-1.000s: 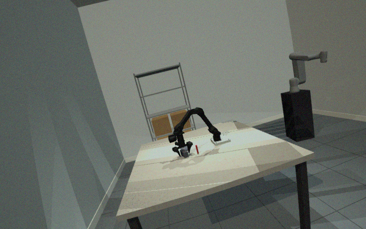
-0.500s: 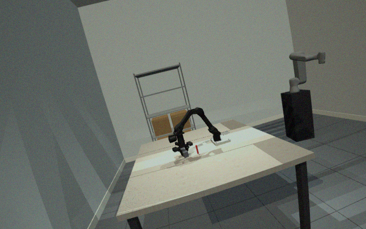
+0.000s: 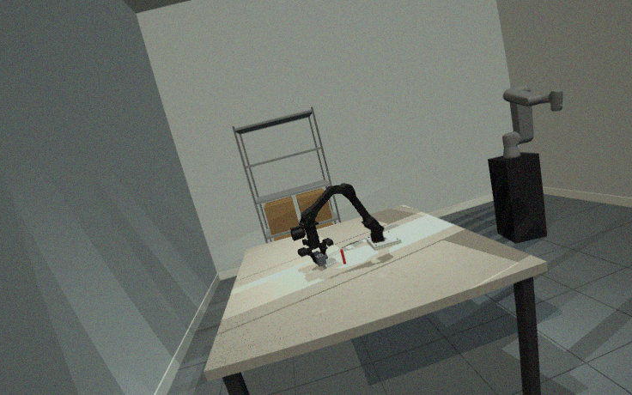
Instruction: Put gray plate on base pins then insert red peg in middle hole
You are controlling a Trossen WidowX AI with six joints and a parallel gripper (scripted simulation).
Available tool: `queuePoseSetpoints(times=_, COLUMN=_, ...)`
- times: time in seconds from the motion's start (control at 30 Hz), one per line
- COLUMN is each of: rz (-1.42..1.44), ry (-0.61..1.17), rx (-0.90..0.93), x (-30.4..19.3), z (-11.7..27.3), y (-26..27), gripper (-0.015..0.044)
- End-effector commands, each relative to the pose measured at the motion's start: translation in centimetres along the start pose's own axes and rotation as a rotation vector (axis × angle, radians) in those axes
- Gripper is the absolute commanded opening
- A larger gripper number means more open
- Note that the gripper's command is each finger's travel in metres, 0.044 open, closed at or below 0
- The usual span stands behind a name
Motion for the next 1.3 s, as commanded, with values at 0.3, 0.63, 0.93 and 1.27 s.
queuePoseSetpoints(times=0.3, rz=0.005, ry=0.001, rx=0.007, x=0.2, z=4.1, y=0.4, gripper=0.0)
queuePoseSetpoints(times=0.63, rz=0.005, ry=0.001, rx=0.007, x=0.4, z=7.3, y=0.2, gripper=0.0)
queuePoseSetpoints(times=0.93, rz=0.005, ry=0.0, rx=0.007, x=0.6, z=10.2, y=-0.3, gripper=0.0)
queuePoseSetpoints(times=1.27, rz=-0.022, ry=-0.002, rx=0.007, x=2.2, z=9.8, y=-0.2, gripper=0.0)
Point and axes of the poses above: the point midway between the two fingers, 35 mm back from their tips, its own z axis back along the fingers, its own y axis across the jaws, x = y × z, the point moved 7 cm from there along z, back along the fingers, and after that the axes turned 11 degrees about -z, right-handed, at the moved point
